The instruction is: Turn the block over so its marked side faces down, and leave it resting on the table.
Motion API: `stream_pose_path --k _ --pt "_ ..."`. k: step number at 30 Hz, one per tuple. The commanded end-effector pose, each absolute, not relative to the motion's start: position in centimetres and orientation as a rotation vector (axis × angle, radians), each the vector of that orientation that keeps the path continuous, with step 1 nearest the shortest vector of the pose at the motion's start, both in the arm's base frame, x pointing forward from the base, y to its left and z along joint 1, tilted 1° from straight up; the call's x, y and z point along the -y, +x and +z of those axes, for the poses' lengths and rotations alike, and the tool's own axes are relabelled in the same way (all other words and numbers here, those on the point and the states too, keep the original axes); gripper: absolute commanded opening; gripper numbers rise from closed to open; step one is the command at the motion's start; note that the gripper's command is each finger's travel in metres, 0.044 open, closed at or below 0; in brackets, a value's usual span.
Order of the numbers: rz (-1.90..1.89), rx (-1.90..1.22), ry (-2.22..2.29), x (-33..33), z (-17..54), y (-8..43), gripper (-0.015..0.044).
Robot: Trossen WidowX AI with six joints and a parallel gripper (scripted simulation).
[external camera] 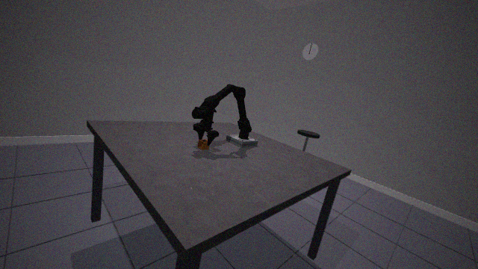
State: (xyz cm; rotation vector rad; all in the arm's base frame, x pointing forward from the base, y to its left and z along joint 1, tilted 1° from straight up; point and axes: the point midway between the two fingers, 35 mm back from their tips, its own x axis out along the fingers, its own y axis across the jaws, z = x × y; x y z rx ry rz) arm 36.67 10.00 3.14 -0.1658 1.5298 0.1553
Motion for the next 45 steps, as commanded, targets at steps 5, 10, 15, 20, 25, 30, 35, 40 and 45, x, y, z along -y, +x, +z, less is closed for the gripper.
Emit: stream_pose_path --k 5,10,15,20,25,30,35,40,45 --pt "0.151 -1.539 -0.169 -9.9 2.7 36.6 0.0256" --pt "0.151 -1.539 -0.169 -9.9 2.7 36.6 0.0223" --pt "0.151 -1.539 -0.169 -9.9 2.7 36.6 0.019" --pt "0.151 -1.539 -0.169 -9.9 2.7 36.6 0.0156" --pt "0.151 -1.539 -0.169 -9.9 2.7 36.6 0.0123" --pt "0.151 -1.538 -0.169 -9.9 5.2 36.5 0.0" --pt "0.151 -1.538 -0.169 -9.9 5.7 36.5 0.0" --pt "0.155 -1.487 -0.165 -10.0 5.4 36.6 0.0" --pt "0.16 -1.413 -0.159 -10.0 5.2 36.7 0.0"
